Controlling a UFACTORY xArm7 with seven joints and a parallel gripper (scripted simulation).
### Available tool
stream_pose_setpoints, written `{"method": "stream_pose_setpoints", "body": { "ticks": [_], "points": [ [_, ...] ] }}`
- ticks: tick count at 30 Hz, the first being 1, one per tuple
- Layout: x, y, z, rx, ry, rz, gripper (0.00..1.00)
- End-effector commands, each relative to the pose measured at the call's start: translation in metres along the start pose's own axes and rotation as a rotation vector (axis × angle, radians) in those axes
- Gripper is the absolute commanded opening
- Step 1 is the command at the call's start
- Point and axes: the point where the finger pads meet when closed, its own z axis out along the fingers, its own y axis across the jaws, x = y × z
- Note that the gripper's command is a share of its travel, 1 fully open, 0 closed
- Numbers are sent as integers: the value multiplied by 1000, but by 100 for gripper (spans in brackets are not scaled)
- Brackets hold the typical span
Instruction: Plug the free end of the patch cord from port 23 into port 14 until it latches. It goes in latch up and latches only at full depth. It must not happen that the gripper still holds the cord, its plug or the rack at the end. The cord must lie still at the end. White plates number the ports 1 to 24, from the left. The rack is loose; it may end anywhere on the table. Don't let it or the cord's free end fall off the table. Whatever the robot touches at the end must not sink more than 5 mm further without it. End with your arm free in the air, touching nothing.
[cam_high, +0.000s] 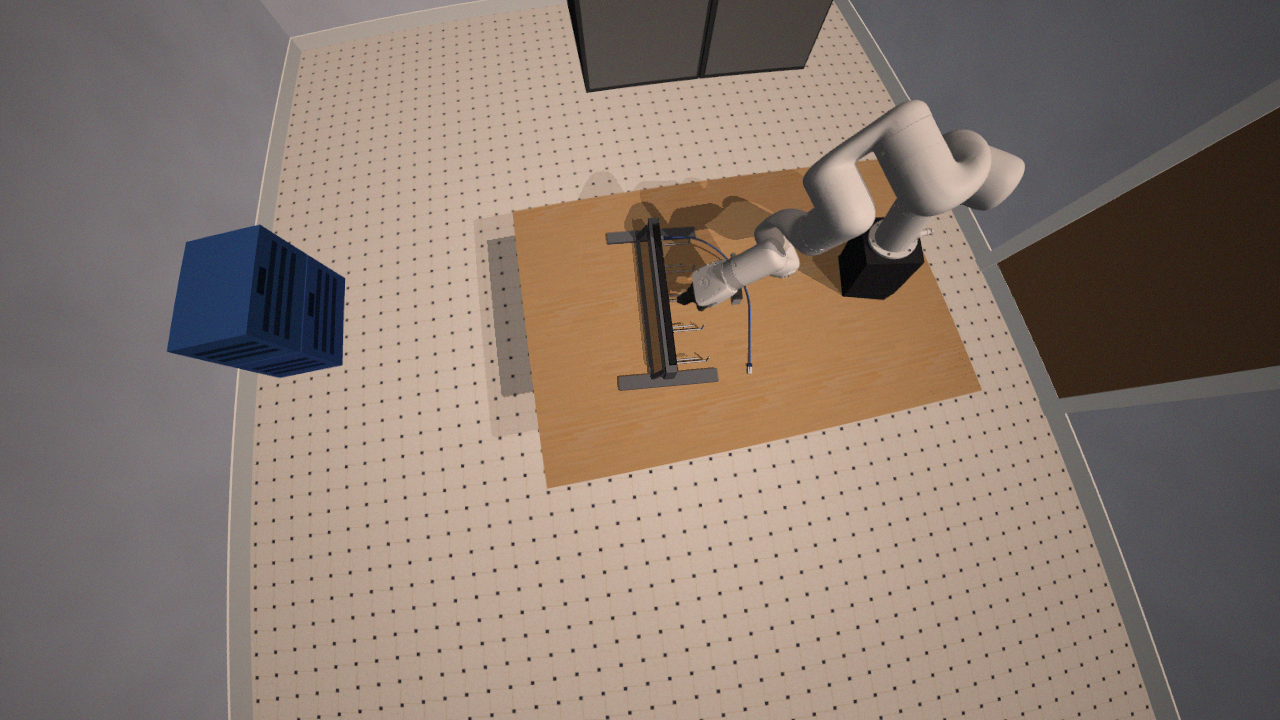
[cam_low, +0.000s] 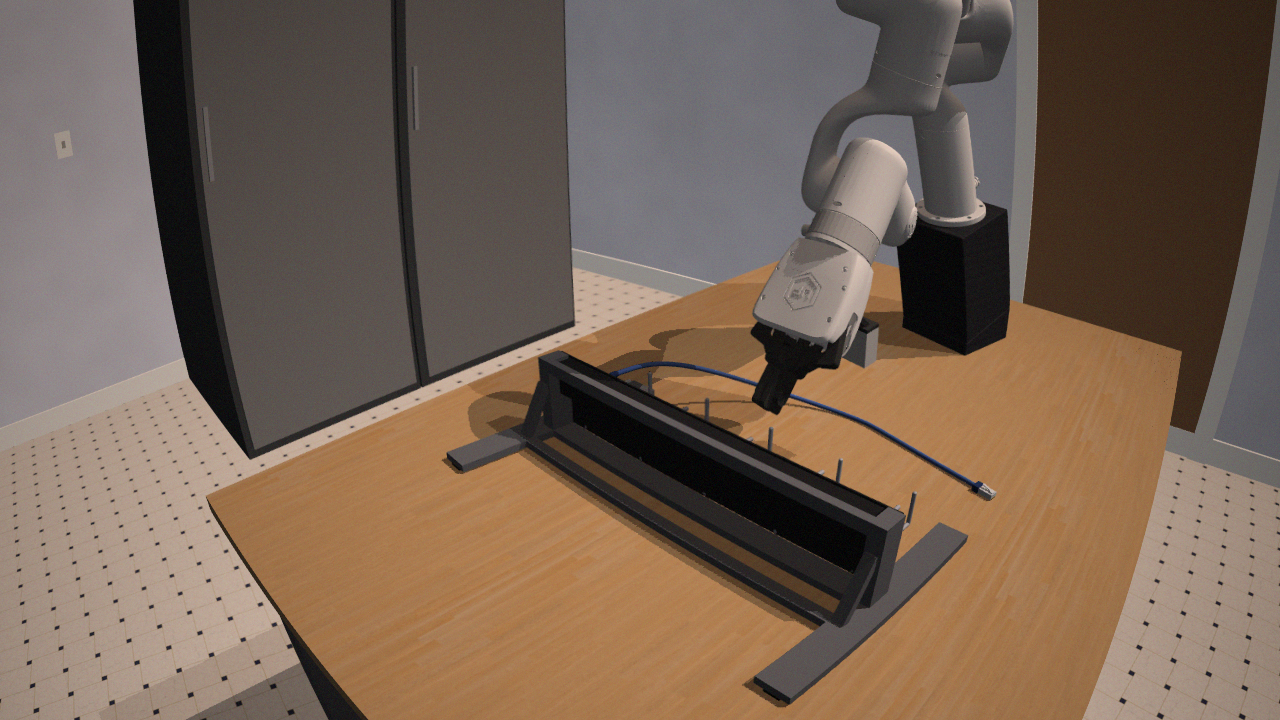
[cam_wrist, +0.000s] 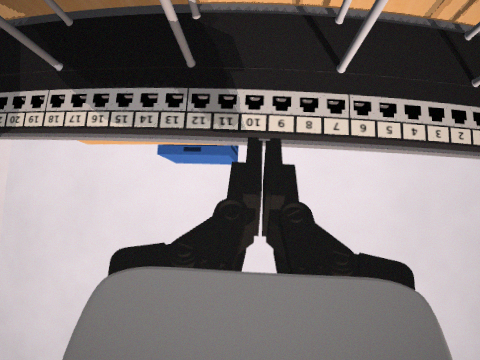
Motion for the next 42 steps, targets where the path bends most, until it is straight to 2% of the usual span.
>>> {"method": "stream_pose_setpoints", "body": {
  "ticks": [1,35,42],
  "points": [
    [-2,0,0,-1,-3,1,0],
    [-2,0,0,-1,-3,1,0],
    [-2,0,-9,-1,-3,1,0]
  ]
}}
